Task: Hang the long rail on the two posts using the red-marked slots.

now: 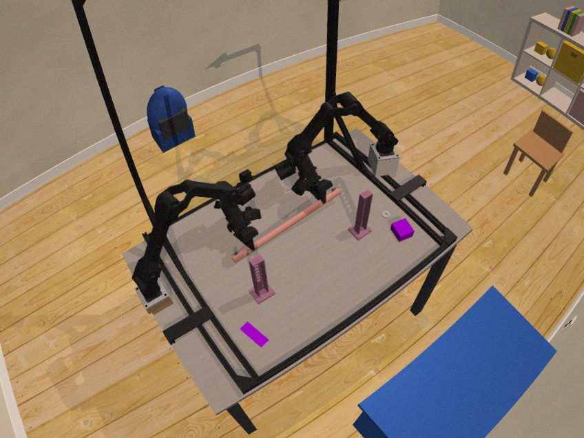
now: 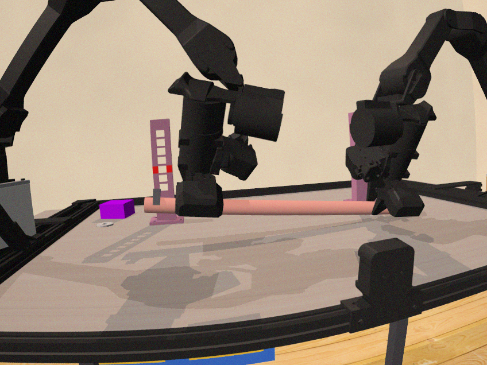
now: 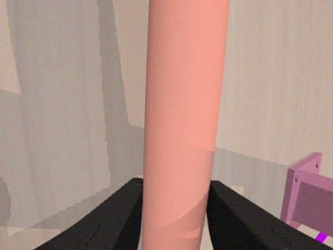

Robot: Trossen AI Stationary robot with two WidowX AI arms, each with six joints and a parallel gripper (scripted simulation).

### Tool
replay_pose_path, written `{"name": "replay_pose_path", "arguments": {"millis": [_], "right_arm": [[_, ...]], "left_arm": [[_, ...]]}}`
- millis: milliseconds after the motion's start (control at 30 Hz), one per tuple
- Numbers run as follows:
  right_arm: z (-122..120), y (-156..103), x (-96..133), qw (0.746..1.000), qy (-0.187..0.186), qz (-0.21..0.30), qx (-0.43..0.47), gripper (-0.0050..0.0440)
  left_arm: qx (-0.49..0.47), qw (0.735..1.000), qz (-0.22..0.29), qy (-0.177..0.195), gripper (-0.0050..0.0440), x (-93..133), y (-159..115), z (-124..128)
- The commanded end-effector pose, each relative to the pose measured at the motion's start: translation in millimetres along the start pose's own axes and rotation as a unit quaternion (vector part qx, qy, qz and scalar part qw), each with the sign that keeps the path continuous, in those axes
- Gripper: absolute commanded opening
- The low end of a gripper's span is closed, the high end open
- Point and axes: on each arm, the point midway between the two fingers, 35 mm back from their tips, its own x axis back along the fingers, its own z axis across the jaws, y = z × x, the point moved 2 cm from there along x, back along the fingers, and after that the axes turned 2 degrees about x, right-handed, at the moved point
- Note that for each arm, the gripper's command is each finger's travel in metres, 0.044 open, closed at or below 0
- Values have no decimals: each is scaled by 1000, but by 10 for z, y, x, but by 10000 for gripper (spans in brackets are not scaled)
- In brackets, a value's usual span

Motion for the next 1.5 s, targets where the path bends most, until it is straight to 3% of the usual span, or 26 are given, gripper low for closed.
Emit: {"name": "replay_pose_path", "arguments": {"millis": [0,433,1167,1467], "right_arm": [[0,-6,-29,1000,-2,3,3,0],[-244,-5,309,999,1,41,30,0],[-242,0,310,999,5,42,31,0],[-306,3,281,997,56,44,31,0]], "left_arm": [[2,1000,-2,3,0,5,7,13],[30,999,-41,-2,0,50,-1,50],[29,999,-43,-2,0,53,8,53],[27,997,-42,-53,0,19,3,111]]}}
